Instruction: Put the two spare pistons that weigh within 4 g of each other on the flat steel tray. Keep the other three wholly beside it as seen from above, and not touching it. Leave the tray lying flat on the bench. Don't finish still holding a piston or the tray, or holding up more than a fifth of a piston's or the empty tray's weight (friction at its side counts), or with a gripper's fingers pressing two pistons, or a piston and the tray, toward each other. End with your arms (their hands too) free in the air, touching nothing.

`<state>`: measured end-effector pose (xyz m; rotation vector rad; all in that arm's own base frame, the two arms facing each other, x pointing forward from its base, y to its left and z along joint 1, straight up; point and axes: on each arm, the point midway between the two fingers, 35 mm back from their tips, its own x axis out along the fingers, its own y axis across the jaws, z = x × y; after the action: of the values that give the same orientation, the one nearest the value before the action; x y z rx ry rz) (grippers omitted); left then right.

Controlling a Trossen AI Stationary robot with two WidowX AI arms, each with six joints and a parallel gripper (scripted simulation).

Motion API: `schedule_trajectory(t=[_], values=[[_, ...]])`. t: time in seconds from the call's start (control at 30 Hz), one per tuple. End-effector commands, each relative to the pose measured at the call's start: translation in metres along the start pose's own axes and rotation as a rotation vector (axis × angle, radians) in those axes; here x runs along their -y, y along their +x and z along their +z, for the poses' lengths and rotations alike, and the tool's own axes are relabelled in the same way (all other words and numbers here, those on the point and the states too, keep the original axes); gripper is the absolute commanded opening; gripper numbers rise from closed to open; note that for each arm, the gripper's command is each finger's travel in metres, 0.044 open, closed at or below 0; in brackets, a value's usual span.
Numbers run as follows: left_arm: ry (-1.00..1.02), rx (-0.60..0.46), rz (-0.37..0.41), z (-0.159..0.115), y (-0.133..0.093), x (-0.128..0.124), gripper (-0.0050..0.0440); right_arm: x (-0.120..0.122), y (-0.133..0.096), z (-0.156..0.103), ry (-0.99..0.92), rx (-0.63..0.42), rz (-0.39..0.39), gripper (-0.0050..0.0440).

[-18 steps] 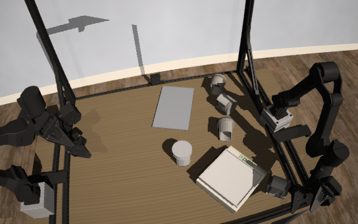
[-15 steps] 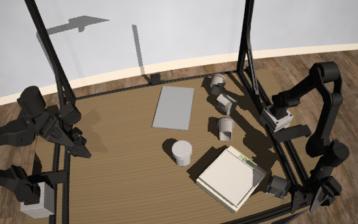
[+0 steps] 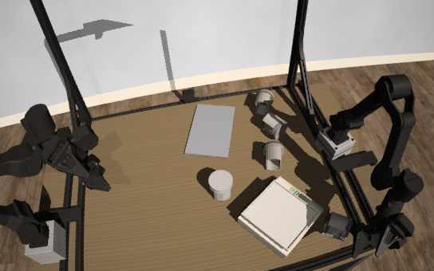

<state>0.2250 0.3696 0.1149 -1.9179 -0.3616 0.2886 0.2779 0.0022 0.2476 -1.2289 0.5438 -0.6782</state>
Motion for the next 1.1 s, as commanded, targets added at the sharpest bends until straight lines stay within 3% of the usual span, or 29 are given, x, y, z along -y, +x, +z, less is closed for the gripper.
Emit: schedule_trajectory(t=[0.0, 0.37, 0.5, 1.0, 1.07], values=[[0.044, 0.025, -0.002, -0.002, -0.005, 0.009, 0.0378, -0.007, -0.003, 0.007, 0.028, 0.038, 0.020, 0.0440], [0.300, 0.167, 0.022, -0.019, -0.041, 0.046, 0.0378, -0.037, -0.026, 0.028, 0.195, 0.233, 0.161, 0.0440], [0.346, 0.192, 0.030, -0.020, -0.043, 0.047, 0.0378, -0.037, -0.026, 0.028, 0.226, 0.266, 0.190, 0.0440], [0.688, 0.370, 0.134, -0.037, -0.087, 0.053, 0.0378, -0.065, -0.061, 0.035, 0.442, 0.473, 0.453, 0.0440], [0.688, 0.370, 0.134, -0.037, -0.087, 0.053, 0.0378, -0.065, -0.061, 0.035, 0.442, 0.473, 0.453, 0.0440]])
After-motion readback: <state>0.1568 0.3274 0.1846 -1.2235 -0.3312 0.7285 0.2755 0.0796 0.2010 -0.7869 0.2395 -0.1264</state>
